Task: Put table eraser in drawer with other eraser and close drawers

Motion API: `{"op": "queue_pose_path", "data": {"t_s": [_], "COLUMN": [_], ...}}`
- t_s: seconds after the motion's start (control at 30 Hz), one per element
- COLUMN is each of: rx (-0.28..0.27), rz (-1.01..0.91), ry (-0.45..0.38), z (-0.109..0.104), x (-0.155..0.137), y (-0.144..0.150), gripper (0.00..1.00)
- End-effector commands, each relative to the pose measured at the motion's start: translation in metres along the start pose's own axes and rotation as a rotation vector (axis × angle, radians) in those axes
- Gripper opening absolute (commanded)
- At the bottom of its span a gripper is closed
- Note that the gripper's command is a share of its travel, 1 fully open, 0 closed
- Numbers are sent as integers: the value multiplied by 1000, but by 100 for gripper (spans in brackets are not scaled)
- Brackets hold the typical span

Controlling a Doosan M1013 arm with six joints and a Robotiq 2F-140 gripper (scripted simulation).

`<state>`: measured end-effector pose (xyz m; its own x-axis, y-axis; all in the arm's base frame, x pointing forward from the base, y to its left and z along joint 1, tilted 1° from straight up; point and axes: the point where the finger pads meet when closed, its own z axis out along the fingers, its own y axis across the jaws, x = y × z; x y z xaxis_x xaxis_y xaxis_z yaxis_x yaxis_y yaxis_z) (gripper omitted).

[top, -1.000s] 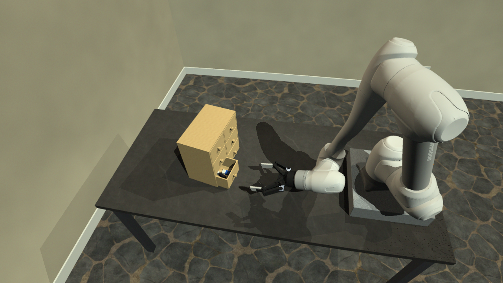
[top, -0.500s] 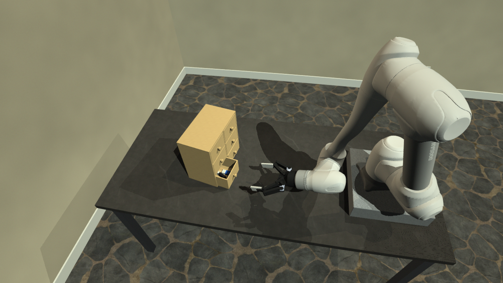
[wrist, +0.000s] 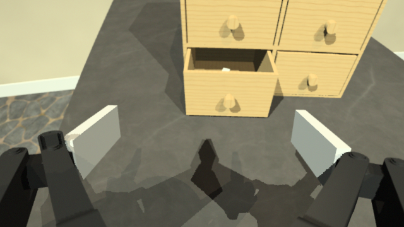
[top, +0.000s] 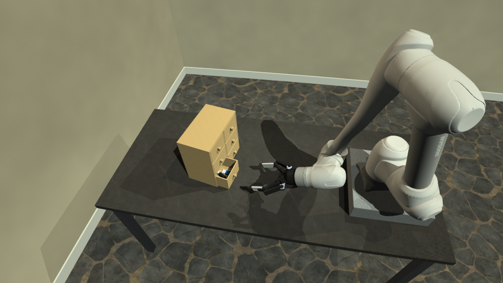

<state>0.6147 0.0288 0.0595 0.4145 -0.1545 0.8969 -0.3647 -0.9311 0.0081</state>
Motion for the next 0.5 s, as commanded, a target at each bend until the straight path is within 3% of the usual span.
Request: {"op": "queue_pose_path", "data": {"t_s": [0.0, 0.37, 0.47], "rx": [-5, -6, -6], "rz": [4, 4, 4], "ry": [-52, -259, -275], "z": [1, -2, -2], "x": [4, 10, 10], "y": [1, 1, 1], "gripper": [100, 100, 100]}}
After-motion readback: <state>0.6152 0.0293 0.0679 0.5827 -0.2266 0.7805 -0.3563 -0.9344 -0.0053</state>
